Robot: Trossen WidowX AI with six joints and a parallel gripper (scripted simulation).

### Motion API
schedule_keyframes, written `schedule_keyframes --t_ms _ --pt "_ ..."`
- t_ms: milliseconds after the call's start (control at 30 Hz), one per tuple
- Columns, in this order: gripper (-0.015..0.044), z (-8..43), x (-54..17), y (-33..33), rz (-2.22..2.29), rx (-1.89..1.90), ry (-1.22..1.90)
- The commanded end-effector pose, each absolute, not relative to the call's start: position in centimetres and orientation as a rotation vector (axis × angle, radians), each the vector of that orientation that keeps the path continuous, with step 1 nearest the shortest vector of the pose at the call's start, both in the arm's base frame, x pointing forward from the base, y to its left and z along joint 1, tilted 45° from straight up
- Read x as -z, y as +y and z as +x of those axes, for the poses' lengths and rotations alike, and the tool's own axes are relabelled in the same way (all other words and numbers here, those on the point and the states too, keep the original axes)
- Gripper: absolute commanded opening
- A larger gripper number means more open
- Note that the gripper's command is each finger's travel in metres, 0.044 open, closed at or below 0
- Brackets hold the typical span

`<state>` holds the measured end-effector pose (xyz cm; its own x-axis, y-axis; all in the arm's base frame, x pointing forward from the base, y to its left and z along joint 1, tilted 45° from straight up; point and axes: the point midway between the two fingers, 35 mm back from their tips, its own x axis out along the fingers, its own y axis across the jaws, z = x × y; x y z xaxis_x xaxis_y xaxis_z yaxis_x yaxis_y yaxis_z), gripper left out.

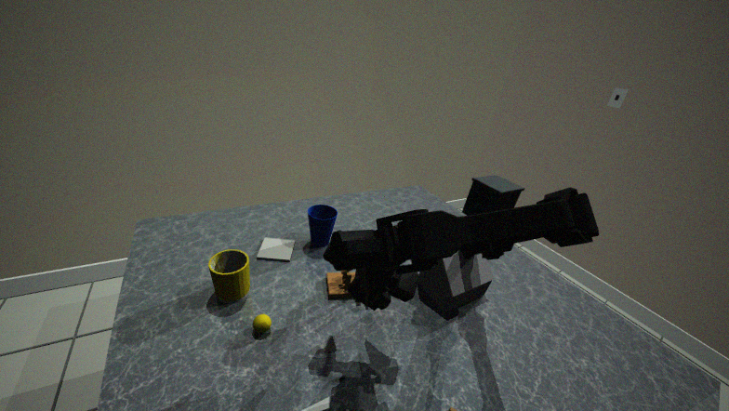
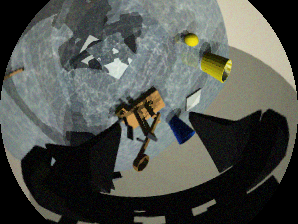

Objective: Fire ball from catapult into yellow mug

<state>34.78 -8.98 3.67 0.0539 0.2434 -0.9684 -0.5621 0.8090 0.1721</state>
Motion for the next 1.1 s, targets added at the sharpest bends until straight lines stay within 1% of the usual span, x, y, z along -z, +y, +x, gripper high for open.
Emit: schedule_keyframes --t_ms 0,567,1067 --pt "0.0440 36.8 -3.5 -10.8 -0.167 -0.537 1.363" --pt "0.0440 43.2 -3.2 -19.1 0.312 -0.170 1.235" --pt "0.0440 45.0 -1.2 -29.0 0.703 0.032 0.935"
